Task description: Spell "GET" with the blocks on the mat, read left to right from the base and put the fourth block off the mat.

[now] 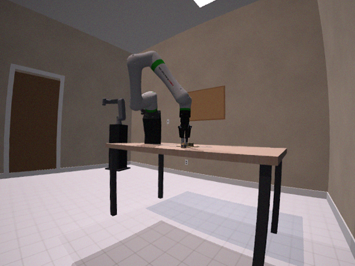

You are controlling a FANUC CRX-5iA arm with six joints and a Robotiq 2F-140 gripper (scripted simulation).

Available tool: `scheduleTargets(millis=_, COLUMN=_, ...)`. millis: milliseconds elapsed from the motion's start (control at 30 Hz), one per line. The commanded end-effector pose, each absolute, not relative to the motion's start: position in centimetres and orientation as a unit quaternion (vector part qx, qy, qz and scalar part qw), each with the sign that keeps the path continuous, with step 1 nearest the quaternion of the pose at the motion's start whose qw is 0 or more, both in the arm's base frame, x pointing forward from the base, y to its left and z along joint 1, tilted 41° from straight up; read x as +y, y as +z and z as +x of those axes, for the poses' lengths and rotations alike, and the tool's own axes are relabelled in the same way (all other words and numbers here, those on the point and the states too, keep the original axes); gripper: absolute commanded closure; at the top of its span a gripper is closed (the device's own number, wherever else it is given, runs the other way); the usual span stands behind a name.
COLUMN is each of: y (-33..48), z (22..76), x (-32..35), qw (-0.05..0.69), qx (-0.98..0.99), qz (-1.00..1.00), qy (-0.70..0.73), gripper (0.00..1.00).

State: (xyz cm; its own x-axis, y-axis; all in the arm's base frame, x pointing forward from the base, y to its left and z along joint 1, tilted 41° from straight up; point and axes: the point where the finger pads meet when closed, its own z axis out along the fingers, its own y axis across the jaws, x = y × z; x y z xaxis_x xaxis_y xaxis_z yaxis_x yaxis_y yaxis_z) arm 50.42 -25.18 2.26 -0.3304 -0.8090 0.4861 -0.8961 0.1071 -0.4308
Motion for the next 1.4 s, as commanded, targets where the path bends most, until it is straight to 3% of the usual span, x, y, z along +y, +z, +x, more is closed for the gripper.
scheduleTargets(millis=0, y=2.26, z=50.44, x=-25.16, qw=0.064, qx=-0.741, qz=0.575, qy=0.340, gripper=0.84)
scheduleTargets(millis=1033, y=2.26, z=50.44, x=-25.16, qw=0.064, qx=-0.741, qz=0.575, qy=0.340, gripper=0.84)
scheduleTargets(millis=1367, y=2.26, z=50.44, x=-25.16, qw=0.064, qx=-0.741, qz=0.575, qy=0.340, gripper=0.77)
